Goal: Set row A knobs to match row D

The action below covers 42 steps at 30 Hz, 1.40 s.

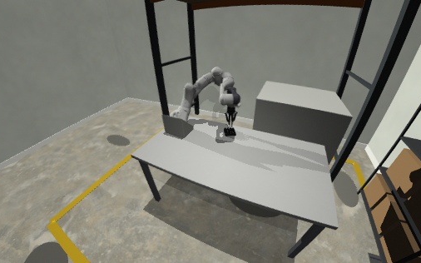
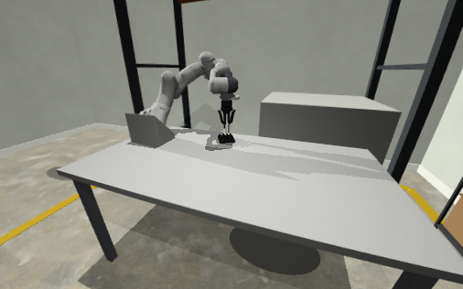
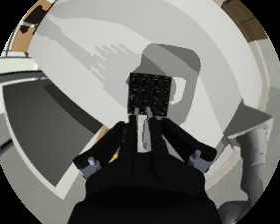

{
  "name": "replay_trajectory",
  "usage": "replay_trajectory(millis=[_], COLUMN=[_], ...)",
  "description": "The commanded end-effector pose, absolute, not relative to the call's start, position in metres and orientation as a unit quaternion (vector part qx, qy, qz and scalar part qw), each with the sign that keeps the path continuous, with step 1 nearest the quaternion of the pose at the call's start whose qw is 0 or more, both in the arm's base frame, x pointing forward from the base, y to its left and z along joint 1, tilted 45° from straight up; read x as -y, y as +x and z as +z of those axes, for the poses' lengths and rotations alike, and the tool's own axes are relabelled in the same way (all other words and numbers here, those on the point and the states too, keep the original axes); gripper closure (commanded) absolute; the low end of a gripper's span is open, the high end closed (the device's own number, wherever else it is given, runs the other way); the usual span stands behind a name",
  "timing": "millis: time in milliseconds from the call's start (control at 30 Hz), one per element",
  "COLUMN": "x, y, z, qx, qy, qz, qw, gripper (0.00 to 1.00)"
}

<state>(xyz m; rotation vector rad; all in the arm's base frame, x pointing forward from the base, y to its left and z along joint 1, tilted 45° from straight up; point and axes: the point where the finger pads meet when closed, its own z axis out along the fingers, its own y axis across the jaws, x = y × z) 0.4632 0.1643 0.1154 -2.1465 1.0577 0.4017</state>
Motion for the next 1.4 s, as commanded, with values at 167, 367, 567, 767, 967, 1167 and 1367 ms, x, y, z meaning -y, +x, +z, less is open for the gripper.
replay_trajectory(millis=[167, 367, 567, 767, 967, 1167, 1367], x=[-0.1657, -0.1658, -0.1676, -0.1698, -0.1733, -0.1753, -0.1756], y=[0.4635, 0.4635, 0.4636, 0.4637, 0.4638, 0.4639, 0.4639], z=[0.1143, 0.1141, 0.1123, 0.1101, 0.1066, 0.1046, 0.1044], qx=[-0.408, -0.408, -0.408, -0.408, -0.408, -0.408, -0.408], qy=[-0.829, -0.829, -0.829, -0.829, -0.829, -0.829, -0.829], qz=[0.155, 0.155, 0.155, 0.155, 0.155, 0.155, 0.155], qw=[0.351, 0.351, 0.351, 0.351, 0.351, 0.351, 0.351], gripper=[0.88, 0.88, 0.88, 0.88, 0.88, 0.88, 0.88])
